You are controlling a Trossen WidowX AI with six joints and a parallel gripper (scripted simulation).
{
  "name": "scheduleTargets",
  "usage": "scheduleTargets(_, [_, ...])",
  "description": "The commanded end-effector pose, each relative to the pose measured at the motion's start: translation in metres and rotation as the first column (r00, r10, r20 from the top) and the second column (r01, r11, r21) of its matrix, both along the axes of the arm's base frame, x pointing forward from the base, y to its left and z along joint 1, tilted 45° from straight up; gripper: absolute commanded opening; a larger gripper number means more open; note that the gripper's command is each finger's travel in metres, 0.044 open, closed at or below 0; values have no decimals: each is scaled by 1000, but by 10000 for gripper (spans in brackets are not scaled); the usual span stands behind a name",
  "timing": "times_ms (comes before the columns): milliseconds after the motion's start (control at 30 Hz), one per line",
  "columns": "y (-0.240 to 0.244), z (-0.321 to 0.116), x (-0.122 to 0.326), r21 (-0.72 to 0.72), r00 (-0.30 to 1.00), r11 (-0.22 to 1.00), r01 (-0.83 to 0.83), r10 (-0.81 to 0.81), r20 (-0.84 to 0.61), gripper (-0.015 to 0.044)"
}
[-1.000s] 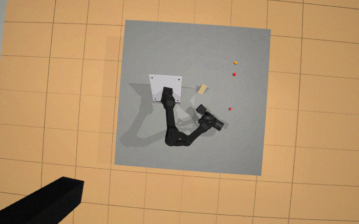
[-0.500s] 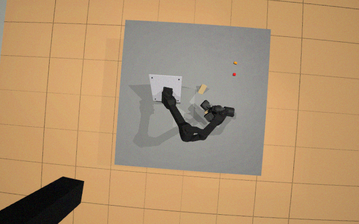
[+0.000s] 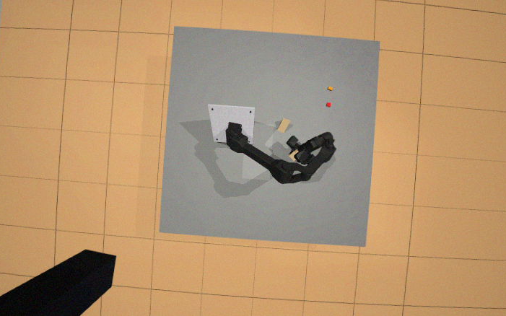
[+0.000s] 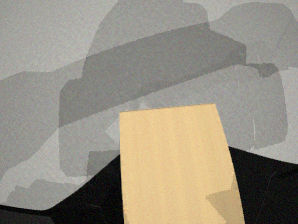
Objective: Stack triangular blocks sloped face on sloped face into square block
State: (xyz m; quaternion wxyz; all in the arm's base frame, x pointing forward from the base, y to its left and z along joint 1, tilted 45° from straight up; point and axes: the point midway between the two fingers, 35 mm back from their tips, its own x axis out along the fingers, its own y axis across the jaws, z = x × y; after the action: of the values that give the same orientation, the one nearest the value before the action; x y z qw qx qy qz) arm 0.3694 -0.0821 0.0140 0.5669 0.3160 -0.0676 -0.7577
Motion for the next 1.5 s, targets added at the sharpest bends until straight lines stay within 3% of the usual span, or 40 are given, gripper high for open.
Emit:
scheduleTargets(0, [7, -6, 8, -83, 999, 996, 14, -18, -43, 0])
scheduleTargets(67, [7, -6, 8, -84, 999, 996, 14, -18, -44, 0])
scheduleTargets(633, [3, -3, 4, -42, 1000, 999, 13, -14, -22, 440])
scheduleTargets(967, [5, -1, 4, -40, 1000, 999, 9, -10, -23, 440])
scheduleTargets(1200, [69, 66, -12, 48, 990, 989, -136, 138, -40, 440])
scheduleTargets(1467, [64, 62, -12, 92, 993, 989, -113, 115, -19, 440])
